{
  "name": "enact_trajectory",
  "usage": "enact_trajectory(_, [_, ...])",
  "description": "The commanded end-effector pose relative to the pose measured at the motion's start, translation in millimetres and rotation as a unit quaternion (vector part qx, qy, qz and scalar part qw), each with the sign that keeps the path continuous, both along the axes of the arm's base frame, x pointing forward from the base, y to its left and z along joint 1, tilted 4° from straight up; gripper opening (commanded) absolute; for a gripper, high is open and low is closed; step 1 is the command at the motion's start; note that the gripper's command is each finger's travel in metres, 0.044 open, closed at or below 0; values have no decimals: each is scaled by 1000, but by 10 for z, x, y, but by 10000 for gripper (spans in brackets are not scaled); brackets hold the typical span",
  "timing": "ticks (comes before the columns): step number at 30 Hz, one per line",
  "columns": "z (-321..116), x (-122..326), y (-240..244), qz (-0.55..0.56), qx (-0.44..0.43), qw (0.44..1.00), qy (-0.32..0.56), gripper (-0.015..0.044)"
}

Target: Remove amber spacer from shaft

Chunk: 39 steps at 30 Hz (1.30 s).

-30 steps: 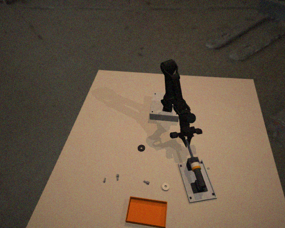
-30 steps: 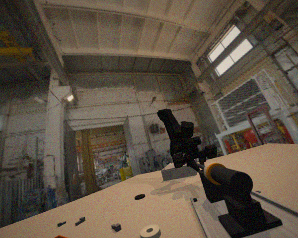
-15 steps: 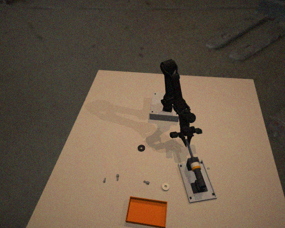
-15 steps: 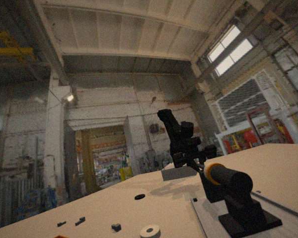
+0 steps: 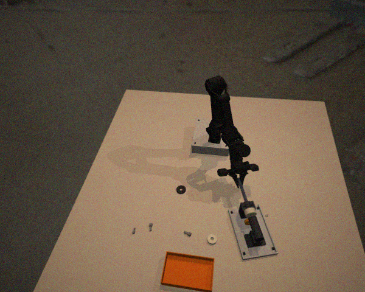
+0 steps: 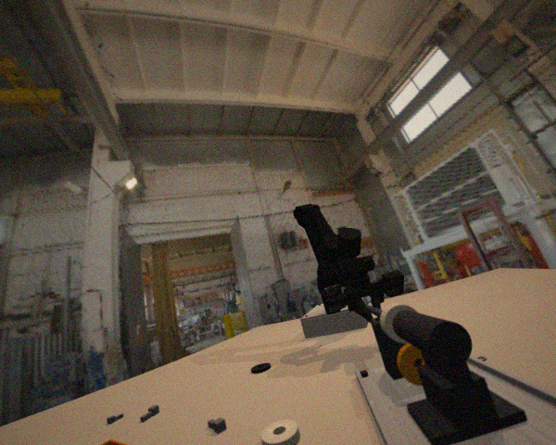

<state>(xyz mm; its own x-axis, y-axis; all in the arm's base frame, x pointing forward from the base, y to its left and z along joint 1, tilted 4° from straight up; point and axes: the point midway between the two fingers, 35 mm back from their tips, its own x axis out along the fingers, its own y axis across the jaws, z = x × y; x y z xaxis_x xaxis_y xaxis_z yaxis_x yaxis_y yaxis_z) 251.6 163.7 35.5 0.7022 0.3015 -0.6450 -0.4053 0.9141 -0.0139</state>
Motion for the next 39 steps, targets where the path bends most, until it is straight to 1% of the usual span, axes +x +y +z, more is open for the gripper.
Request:
enact_trajectory(1, [0,-4,-8,-2,0,1000,0,0])
enact_trajectory(39, [13,41,20,-2,0,1000,-1,0])
